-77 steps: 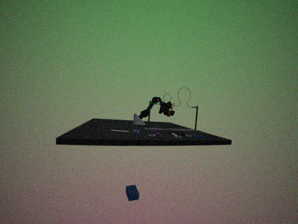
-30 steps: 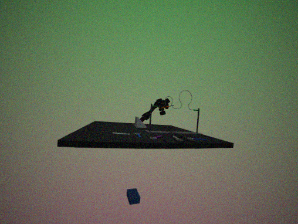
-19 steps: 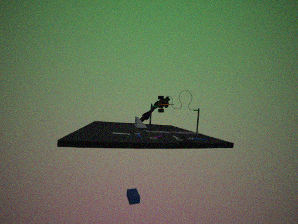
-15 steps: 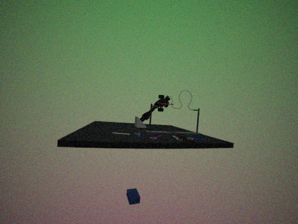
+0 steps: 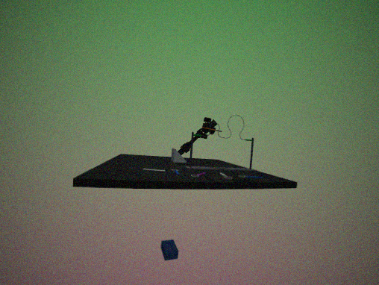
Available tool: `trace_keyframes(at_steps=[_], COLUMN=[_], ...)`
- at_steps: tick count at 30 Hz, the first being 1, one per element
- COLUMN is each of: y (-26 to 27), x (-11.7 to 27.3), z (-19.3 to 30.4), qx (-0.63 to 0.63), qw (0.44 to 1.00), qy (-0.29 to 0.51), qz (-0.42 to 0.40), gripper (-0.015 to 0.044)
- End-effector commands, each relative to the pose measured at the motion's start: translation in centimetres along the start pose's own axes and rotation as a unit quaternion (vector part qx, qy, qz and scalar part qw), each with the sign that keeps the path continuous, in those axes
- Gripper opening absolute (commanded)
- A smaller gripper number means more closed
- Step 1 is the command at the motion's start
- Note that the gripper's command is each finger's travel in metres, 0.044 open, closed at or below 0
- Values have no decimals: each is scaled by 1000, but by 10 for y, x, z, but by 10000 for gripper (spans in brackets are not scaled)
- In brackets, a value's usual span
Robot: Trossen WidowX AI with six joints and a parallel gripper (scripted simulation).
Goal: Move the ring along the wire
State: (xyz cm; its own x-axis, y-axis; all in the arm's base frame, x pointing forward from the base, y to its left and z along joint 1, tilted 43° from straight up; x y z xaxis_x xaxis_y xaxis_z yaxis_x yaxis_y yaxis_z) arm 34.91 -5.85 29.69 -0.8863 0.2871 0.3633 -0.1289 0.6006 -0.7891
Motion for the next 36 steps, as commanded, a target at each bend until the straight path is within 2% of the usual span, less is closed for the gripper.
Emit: trace_keyframes(at_steps=[1,20,36], y=[-6,3,22], x=[1,1,2], z=[0,-2,-8], qx=[3,-115,-266], qw=[1000,991,952], qy=[2,-12,-30], qz=[4,-63,-150], gripper=[-150,-150,-150])
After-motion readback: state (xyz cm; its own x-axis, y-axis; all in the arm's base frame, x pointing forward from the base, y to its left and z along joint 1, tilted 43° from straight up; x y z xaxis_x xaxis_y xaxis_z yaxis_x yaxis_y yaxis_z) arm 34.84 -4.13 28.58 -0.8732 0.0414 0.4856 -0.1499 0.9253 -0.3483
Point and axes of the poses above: the point midway between the two fingers, 35 mm back from their tips, its own x axis back along the fingers, its own y axis across the jaws, z = x × y, the point moved 1 cm from there along x, back along the fingers, and after that the axes turned 1 degree about -x, right-handed, at the moved point
